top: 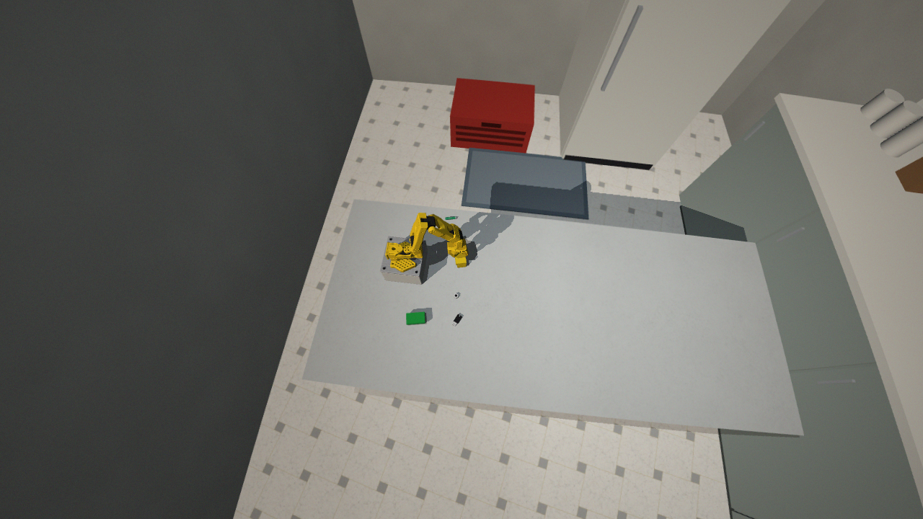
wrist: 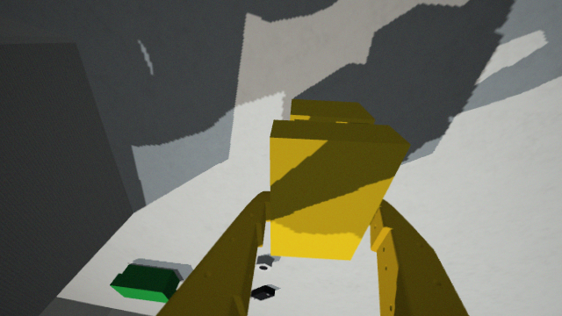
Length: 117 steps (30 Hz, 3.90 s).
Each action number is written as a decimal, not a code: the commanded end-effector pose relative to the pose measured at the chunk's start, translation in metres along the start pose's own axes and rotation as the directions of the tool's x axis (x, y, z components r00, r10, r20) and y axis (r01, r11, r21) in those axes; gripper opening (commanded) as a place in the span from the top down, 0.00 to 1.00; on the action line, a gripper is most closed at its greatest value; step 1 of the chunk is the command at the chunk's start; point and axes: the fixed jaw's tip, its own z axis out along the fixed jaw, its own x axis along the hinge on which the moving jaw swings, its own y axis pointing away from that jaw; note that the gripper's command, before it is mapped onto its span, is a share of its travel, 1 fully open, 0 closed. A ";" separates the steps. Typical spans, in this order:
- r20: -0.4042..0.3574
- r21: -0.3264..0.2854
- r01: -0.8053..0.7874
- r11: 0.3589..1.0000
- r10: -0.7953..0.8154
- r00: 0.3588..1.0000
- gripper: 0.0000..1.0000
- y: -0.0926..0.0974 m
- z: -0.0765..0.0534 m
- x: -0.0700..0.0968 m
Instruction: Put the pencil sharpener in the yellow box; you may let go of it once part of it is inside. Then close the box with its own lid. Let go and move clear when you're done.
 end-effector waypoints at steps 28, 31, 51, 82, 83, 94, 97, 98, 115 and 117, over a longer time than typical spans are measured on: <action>0.003 0.025 -0.001 1.000 0.000 1.000 0.78 -0.003 0.001 -0.001; 0.003 0.025 -0.001 1.000 0.000 1.000 0.78 -0.003 0.002 -0.001; 0.003 0.025 -0.001 1.000 0.000 1.000 0.78 -0.003 0.011 -0.001; 0.003 0.025 -0.001 1.000 0.000 1.000 0.78 -0.003 0.003 -0.001; 0.003 0.025 -0.001 1.000 0.000 1.000 0.78 -0.003 0.002 -0.001; 0.003 0.025 -0.001 1.000 0.000 1.000 0.78 -0.003 -0.002 -0.001; 0.003 0.025 -0.001 1.000 0.000 1.000 0.78 -0.003 -0.002 -0.001; 0.003 0.025 -0.001 1.000 0.000 1.000 0.78 -0.003 -0.002 -0.001; 0.003 0.022 0.000 1.000 0.000 1.000 0.78 -0.002 -0.002 -0.001; 0.003 0.022 0.000 1.000 0.000 1.000 0.78 -0.002 -0.002 -0.001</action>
